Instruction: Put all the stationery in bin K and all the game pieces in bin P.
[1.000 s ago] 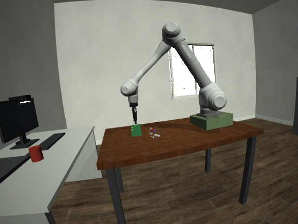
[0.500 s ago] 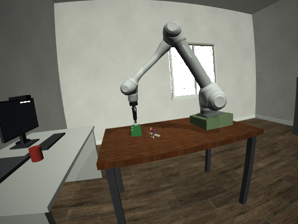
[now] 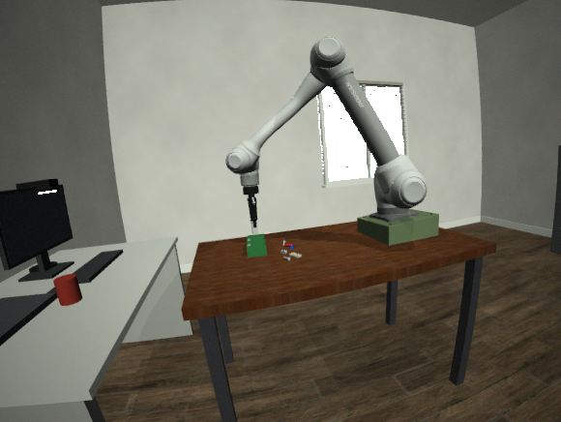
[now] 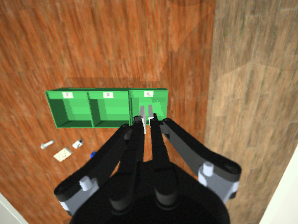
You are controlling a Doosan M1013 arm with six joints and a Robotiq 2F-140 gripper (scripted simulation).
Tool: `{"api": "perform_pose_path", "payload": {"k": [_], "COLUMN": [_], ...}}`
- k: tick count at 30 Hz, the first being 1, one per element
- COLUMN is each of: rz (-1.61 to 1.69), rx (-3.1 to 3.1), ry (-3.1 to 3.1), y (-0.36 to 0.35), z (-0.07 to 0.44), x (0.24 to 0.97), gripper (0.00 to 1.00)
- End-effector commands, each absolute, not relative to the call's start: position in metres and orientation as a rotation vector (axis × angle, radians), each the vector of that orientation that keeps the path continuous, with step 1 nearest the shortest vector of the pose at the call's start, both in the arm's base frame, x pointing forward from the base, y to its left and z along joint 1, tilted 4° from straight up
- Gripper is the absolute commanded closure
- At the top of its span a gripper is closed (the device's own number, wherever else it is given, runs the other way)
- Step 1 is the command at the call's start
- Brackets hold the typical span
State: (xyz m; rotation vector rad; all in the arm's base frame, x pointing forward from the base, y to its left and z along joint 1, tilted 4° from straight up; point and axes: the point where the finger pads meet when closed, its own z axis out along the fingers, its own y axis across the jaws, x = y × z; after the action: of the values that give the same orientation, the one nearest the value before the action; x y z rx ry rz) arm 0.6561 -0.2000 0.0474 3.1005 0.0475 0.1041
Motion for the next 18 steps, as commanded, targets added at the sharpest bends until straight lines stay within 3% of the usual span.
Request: {"api": "perform_pose_path", "payload": {"k": [1,18], "rz": [0.104,0.104], "rx": [3.101,3.101], "ry": [0.048,0.048], "y": [-0.2,-0.159], "z": [0.053,0.072], "x": [0.656,0.657], "gripper": [0.95,0.95]}}
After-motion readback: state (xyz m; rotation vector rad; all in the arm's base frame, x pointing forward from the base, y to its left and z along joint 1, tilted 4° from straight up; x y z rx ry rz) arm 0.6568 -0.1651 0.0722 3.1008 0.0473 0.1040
